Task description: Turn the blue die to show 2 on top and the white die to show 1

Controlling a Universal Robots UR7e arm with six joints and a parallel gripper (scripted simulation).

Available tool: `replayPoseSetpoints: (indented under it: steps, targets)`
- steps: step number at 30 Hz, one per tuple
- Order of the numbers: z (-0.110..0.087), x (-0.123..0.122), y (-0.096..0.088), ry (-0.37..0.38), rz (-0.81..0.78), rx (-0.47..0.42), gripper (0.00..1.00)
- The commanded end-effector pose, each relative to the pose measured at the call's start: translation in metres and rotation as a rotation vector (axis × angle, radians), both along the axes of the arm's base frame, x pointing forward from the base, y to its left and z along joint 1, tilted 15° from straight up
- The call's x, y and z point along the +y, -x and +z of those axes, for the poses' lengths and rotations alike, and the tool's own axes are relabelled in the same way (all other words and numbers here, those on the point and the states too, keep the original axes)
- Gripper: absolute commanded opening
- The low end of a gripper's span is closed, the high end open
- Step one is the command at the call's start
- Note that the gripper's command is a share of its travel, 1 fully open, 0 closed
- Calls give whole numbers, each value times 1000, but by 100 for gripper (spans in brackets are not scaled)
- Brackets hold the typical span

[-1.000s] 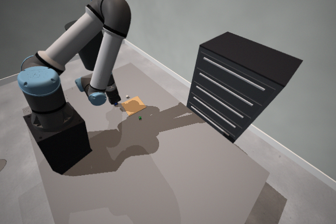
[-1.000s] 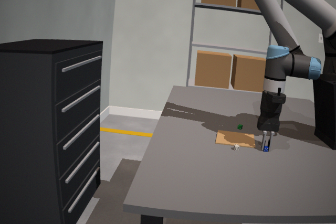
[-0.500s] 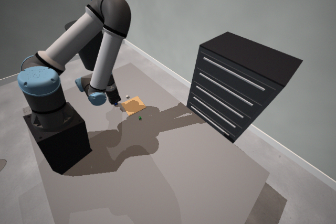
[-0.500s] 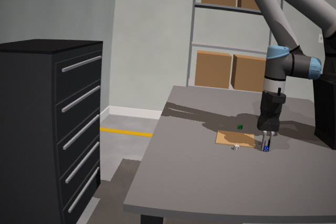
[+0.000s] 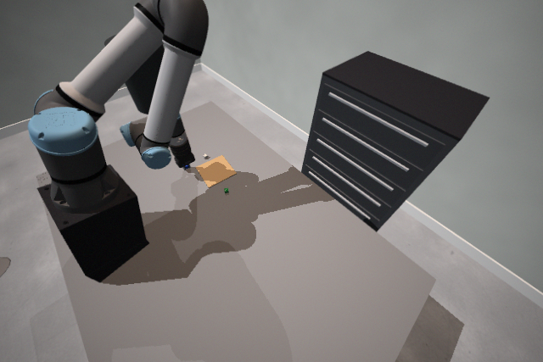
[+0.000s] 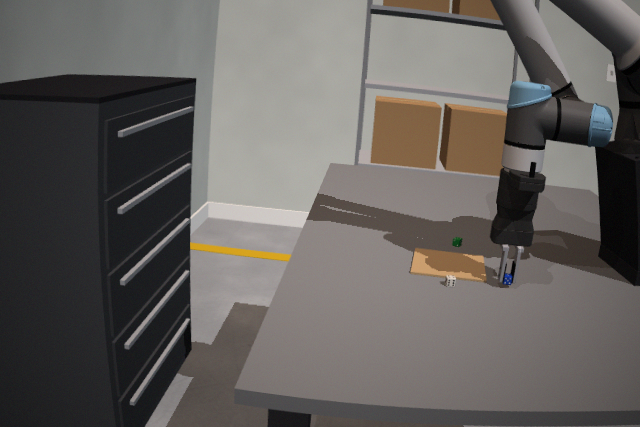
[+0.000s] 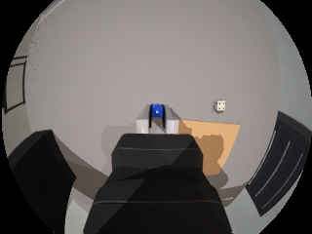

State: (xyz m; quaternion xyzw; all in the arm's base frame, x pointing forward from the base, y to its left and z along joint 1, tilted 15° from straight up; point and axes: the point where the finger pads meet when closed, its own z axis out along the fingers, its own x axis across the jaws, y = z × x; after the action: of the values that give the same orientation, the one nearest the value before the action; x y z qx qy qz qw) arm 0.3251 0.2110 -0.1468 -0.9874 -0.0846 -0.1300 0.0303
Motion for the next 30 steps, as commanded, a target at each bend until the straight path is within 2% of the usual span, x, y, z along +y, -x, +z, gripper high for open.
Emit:
replayPoseSetpoints:
  steps: [1,30]
  targets:
    - [7,0,2,0,0,-1,34]
    - [71,-6,18,0,0,-1,34]
